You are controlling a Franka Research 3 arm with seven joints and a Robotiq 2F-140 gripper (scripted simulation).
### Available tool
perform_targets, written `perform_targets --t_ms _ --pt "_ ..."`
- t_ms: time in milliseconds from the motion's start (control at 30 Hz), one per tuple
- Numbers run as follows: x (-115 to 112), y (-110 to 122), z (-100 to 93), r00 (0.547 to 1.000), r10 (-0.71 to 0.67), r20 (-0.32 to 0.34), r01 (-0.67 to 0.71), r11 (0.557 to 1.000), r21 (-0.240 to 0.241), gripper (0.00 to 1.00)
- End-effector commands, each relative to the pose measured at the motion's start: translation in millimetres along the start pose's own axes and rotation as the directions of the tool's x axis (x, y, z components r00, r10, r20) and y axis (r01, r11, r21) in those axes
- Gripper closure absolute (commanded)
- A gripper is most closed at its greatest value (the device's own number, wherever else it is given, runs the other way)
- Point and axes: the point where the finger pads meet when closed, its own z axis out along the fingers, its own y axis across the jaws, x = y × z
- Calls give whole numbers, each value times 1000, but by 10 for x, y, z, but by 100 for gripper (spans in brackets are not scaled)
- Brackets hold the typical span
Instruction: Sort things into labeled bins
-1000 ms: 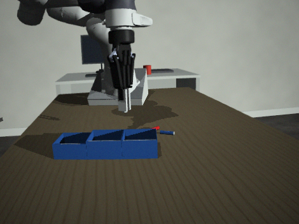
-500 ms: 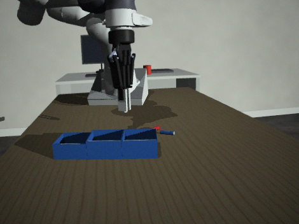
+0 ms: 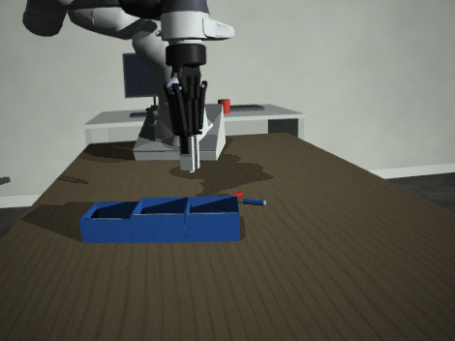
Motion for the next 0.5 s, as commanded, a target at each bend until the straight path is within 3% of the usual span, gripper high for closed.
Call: perform_targets --t_ms 0,267,400,467 --pt "70 60 5 1000 8 -3 -8 1000 1 93" --pt "373 371 4 1000 8 -3 -8 1000 1 93" --pt "541 543 4 982 -188 -3 188 982 1 93" --pt "624 629 4 976 -220 -2 220 976 -1 93"
